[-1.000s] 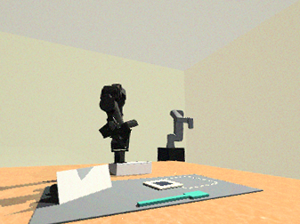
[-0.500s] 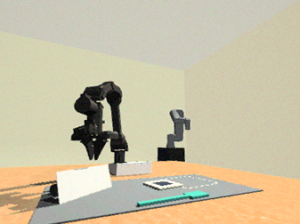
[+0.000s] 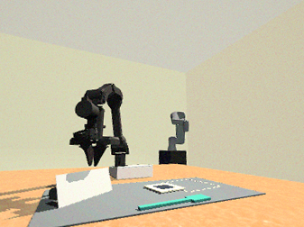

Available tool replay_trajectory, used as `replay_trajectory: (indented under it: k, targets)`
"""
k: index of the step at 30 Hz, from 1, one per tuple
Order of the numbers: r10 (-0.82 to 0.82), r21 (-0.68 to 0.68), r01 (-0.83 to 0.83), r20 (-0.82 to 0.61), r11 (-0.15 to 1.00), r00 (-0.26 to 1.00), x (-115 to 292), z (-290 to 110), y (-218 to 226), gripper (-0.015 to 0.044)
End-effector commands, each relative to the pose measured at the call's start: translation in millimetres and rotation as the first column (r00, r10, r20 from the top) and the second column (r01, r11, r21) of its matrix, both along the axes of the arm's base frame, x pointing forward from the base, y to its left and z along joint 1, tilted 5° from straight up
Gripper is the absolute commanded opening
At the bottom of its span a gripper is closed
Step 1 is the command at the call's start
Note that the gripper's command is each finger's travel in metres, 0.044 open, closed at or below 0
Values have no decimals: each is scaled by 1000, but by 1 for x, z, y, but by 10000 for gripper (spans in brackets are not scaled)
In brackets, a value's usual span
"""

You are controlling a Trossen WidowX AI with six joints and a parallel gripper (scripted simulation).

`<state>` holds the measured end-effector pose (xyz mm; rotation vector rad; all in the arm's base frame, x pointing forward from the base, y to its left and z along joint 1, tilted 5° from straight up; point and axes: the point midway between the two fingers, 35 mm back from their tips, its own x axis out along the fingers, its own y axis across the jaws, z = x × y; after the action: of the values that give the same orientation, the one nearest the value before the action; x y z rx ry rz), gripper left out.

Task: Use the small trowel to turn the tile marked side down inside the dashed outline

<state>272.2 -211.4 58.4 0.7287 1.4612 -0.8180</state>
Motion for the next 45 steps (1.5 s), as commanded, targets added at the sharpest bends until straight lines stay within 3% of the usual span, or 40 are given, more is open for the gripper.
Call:
replay_trajectory:
  k: [1, 45]
  targets:
    - [-3, 1, 3, -4, 1000, 1000, 4, -5, 2, 100]
    - [-3, 7, 3, 4, 1000, 1000, 73, -21, 48, 100]
